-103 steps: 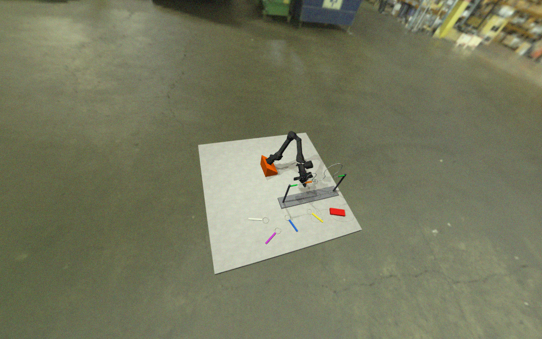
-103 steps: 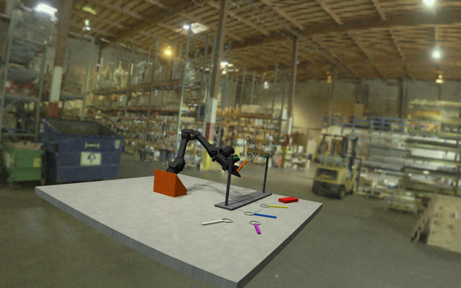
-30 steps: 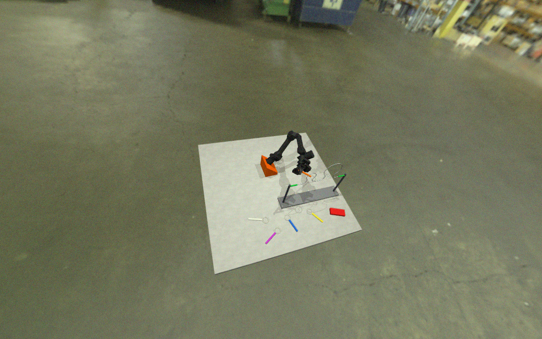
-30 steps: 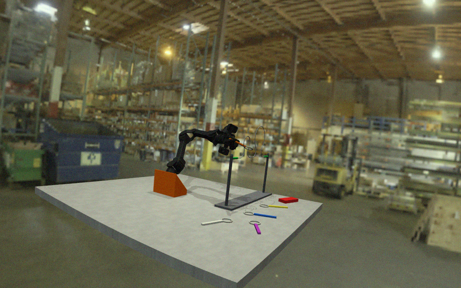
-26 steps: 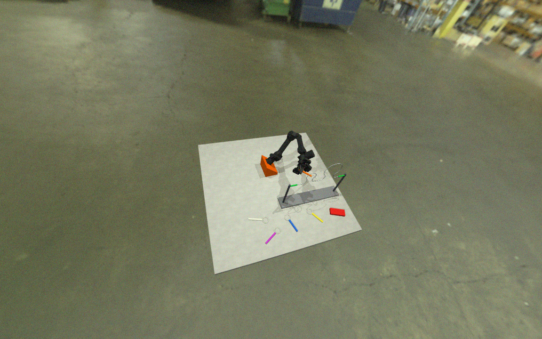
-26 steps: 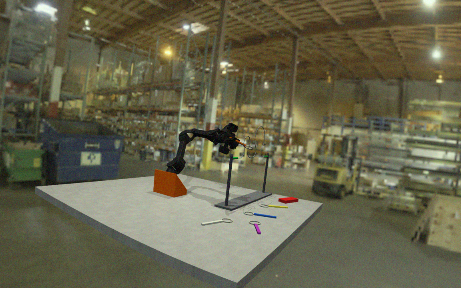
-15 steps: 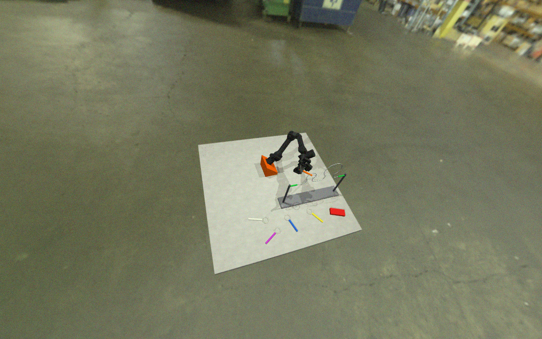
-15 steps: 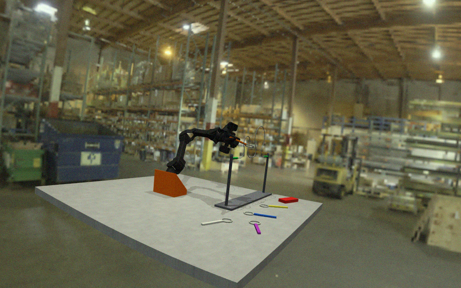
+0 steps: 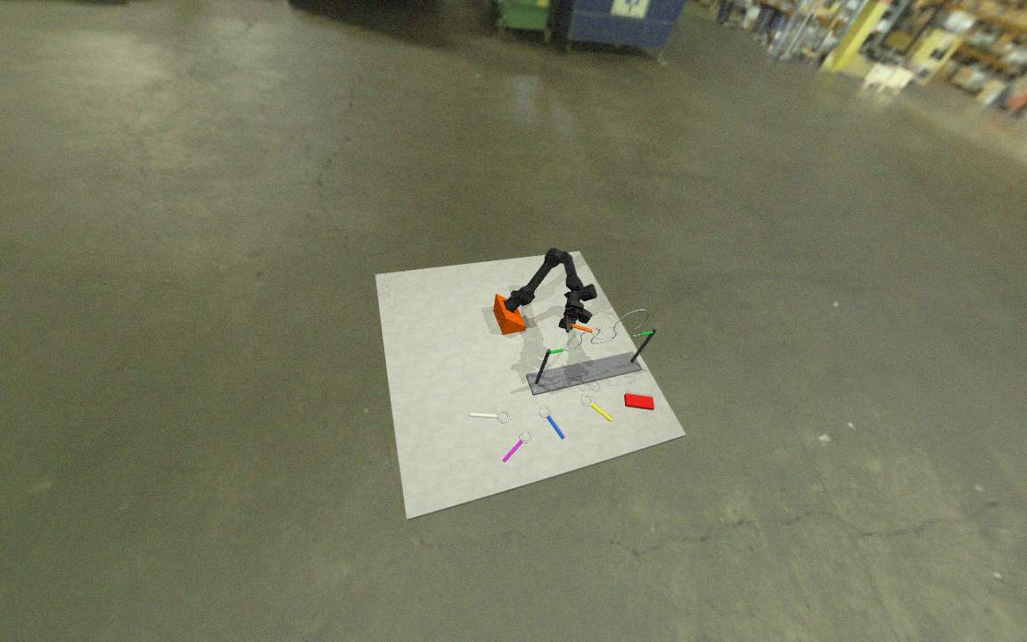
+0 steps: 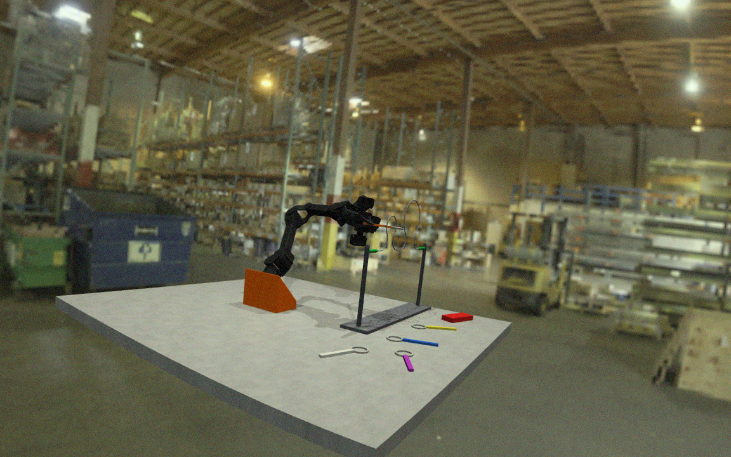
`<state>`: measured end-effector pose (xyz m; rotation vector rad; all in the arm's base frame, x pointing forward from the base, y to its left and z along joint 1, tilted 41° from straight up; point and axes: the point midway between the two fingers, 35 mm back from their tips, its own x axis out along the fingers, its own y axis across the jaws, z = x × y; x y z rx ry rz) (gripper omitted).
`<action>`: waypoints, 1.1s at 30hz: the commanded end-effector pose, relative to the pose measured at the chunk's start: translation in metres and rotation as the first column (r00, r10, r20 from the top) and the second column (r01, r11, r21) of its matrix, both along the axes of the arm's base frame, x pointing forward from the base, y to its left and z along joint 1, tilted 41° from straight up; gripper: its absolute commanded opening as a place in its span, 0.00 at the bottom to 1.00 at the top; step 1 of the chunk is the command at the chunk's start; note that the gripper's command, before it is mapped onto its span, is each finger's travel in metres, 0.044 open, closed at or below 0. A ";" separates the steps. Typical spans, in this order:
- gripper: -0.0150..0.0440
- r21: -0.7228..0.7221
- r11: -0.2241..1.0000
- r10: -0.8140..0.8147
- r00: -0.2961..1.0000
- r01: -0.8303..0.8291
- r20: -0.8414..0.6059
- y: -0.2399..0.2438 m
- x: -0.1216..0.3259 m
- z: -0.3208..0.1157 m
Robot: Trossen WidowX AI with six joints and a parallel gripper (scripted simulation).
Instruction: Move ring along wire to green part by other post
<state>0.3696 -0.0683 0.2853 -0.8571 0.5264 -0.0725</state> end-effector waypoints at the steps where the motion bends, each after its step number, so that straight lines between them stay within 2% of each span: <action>1: 0.00 0.099 0.995 0.000 1.000 0.000 -0.003 0.005 0.000 -0.004; 16: 0.00 0.440 0.898 0.000 1.000 0.008 -0.019 0.025 -0.001 -0.019; 33: 0.00 0.759 0.651 0.006 0.999 0.023 -0.036 0.054 -0.002 -0.027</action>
